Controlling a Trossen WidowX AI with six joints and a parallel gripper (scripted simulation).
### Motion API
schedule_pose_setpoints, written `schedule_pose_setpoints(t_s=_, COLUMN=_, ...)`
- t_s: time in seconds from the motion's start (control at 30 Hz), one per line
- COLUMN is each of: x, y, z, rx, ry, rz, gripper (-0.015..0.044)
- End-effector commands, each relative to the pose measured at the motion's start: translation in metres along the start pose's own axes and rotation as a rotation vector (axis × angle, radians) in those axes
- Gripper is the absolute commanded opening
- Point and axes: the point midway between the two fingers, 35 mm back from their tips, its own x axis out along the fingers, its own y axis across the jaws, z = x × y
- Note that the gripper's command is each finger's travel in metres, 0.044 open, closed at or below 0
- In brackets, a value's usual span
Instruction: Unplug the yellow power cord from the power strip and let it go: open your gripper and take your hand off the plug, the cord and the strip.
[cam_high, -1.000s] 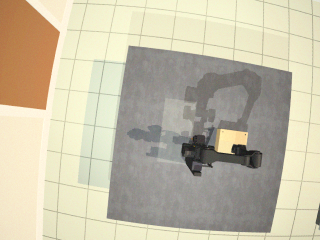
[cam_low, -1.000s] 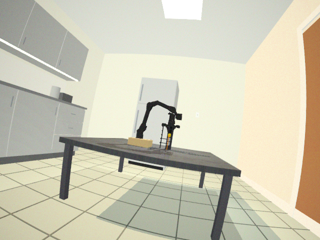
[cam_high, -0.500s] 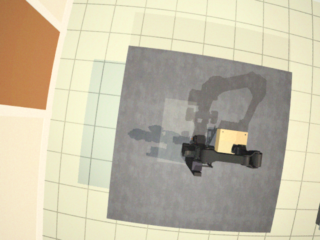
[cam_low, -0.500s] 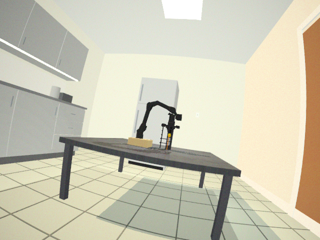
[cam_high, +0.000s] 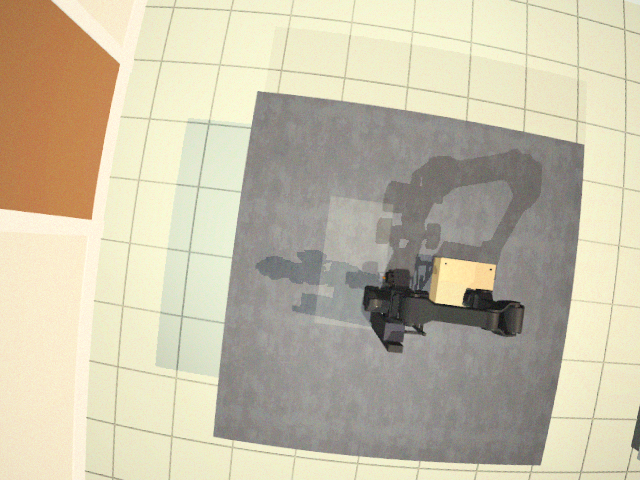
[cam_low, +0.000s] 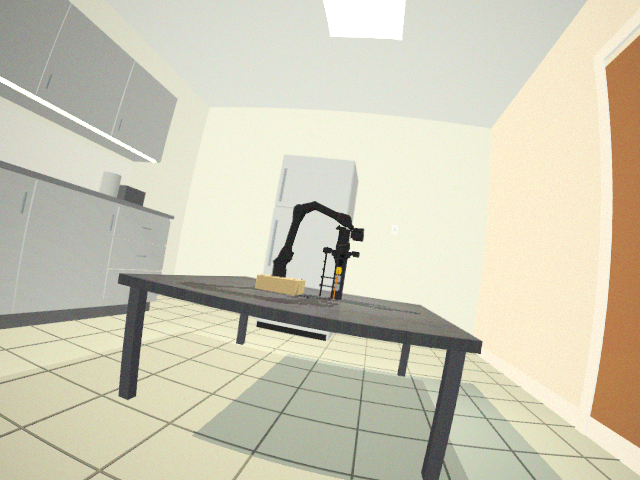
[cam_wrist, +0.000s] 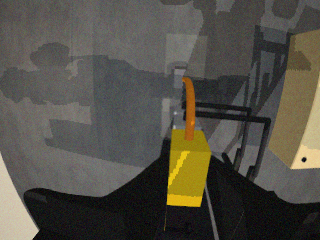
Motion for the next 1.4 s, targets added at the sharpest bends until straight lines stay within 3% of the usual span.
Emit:
schedule_pose_setpoints(t_s=0.0, x=0.000, y=0.002, z=0.015, rx=0.009, ry=-0.021, rz=0.003, gripper=0.0000)
schedule_pose_setpoints(t_s=0.8, x=-0.002, y=-0.001, z=0.054, rx=0.011, ry=-0.024, rz=-0.001, gripper=0.0000)
schedule_pose_setpoints(t_s=1.0, x=-0.001, y=-0.001, z=0.041, rx=-0.006, ry=-0.018, rz=-0.004, gripper=0.0157)
schedule_pose_setpoints(t_s=1.37, x=-0.006, y=-0.001, z=0.041, rx=0.004, ry=-0.020, rz=-0.003, gripper=0.0160)
